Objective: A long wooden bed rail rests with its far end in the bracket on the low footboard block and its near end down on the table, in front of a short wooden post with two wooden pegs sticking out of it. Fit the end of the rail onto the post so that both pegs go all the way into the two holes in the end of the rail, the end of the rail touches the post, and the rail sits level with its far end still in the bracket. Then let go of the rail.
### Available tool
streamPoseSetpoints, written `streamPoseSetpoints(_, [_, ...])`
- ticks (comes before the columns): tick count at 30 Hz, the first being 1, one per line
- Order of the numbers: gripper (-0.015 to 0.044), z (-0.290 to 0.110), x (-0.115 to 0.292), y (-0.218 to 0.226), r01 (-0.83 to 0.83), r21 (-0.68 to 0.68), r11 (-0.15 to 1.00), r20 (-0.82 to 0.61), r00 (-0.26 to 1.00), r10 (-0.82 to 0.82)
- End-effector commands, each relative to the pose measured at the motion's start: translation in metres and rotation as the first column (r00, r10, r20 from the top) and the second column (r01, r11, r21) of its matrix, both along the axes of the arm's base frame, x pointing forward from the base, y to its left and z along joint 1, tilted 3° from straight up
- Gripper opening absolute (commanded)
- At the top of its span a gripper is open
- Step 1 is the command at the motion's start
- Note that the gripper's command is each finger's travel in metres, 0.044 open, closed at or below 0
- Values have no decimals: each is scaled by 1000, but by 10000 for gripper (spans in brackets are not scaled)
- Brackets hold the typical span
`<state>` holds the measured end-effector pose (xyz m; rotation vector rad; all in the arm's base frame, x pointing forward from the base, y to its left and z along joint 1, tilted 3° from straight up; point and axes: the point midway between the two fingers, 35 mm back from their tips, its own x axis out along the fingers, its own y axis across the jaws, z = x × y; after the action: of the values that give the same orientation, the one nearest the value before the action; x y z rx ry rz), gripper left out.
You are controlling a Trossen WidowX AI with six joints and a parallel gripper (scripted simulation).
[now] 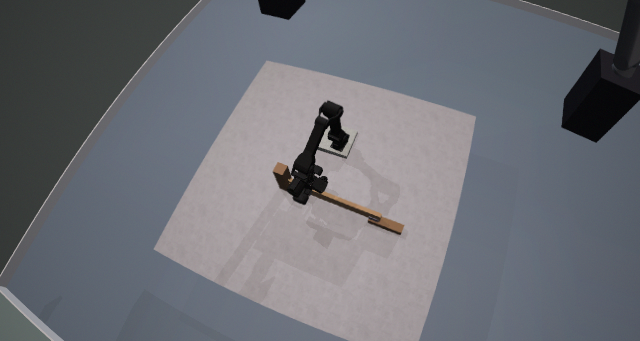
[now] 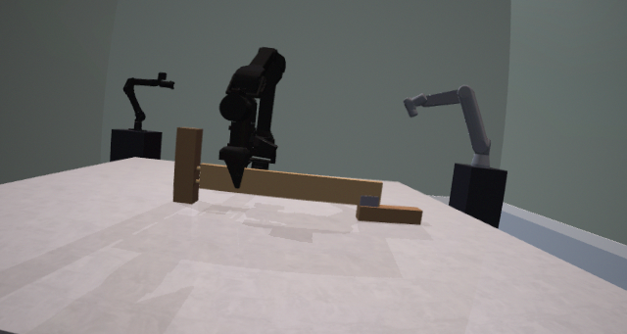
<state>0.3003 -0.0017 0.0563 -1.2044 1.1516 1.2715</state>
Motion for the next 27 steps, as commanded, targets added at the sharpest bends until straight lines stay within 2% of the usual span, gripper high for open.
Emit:
streamPoseSetpoints(1, [0, 2, 1, -3, 0, -2, 1000, 2, 1000, 0])
streamPoseSetpoints(27, [0, 3, 1, 3, 0, -1, 1000, 2, 1000, 0])
